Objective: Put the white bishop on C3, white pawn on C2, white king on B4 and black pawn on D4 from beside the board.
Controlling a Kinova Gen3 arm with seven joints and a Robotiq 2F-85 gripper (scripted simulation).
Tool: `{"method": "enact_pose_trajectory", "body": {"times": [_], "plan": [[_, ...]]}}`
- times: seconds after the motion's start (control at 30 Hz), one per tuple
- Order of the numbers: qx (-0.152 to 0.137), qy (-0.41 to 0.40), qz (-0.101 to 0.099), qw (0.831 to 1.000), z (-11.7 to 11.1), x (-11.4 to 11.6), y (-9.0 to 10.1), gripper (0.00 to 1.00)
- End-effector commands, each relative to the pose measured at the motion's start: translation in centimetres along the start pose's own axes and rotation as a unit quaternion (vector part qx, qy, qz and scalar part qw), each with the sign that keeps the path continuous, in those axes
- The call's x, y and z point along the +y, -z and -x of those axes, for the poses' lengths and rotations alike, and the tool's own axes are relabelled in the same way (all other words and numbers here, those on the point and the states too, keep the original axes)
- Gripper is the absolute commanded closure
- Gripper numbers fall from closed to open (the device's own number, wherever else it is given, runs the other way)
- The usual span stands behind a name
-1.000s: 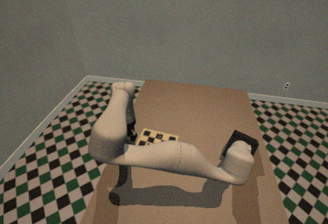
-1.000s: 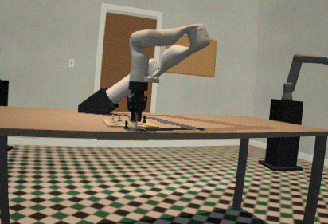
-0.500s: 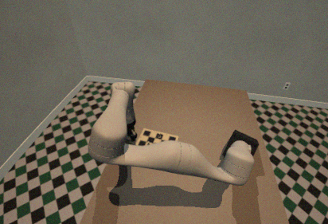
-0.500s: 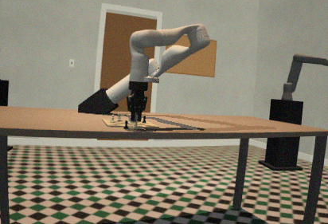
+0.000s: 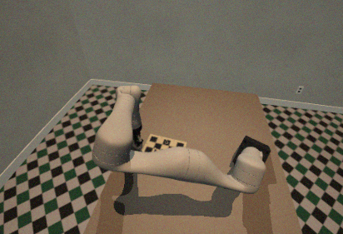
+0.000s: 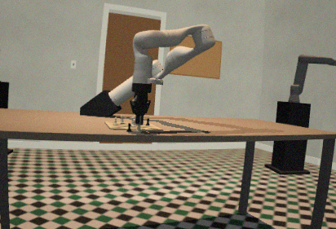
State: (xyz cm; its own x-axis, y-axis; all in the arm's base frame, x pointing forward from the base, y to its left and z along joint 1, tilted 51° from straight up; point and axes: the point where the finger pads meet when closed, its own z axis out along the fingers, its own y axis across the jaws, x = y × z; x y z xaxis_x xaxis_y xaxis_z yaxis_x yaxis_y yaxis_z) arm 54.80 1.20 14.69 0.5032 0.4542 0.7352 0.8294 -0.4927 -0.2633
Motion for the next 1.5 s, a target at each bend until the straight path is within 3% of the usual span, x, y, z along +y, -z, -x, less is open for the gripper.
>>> {"method": "enact_pose_trajectory", "body": {"times": [0.0,0.77,1.0,1.33,1.47], "plan": [[0.0,0.0,0.001,1.0,0.0,0.0,0.1,1.0],[0.0,0.0,0.001,1.0,0.0,0.0,0.1,1.0],[0.0,0.0,0.001,1.0,0.0,0.0,1.2,1.0],[0.0,0.0,0.001,1.0,0.0,0.0,8.1,1.0],[0.0,0.0,0.001,1.0,0.0,0.0,9.7,1.0]]}}
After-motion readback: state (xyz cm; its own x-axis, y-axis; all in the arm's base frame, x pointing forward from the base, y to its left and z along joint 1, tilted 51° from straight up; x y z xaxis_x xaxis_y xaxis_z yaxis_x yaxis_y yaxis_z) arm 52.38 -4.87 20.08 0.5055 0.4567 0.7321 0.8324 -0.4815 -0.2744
